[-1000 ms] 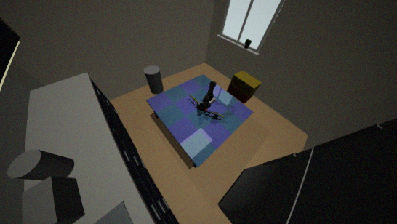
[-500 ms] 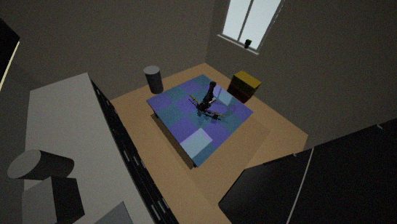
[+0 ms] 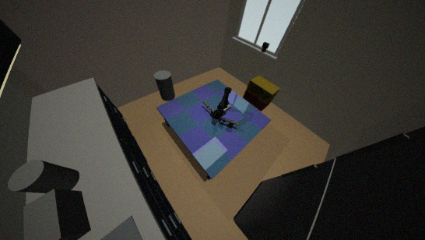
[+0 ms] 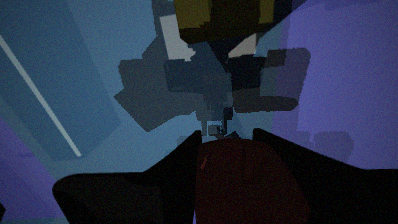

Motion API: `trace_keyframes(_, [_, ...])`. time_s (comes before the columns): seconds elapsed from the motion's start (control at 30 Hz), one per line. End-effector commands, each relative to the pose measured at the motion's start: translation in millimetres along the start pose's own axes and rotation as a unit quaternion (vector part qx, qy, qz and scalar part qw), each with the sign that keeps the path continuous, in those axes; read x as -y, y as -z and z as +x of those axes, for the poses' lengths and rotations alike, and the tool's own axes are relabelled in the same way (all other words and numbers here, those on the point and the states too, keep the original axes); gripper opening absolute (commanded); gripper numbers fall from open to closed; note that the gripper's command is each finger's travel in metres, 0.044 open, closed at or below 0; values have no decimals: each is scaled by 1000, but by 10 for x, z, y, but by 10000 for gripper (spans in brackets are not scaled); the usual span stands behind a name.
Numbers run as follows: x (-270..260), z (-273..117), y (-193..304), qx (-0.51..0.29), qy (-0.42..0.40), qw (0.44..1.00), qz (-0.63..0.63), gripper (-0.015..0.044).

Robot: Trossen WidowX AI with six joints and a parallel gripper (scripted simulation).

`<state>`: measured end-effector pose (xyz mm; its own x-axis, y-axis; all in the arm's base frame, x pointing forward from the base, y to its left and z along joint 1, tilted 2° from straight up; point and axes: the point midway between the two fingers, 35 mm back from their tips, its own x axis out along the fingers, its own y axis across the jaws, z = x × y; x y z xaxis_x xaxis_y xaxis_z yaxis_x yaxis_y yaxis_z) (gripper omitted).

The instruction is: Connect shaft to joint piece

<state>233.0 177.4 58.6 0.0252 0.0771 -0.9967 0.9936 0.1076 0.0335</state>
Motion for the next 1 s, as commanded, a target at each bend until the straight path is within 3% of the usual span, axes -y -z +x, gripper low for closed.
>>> trace_keyframes(0.0, [0,0,0,0,0,1000,0,147])
trace_keyframes(0.03, [0,0,0,0,0,1000,0,147])
trace_keyframes(0.23, [0,0,0,0,0,1000,0,0])
trace_keyframes(0.97, [-35,-42,1,40,1,999,-34,0])
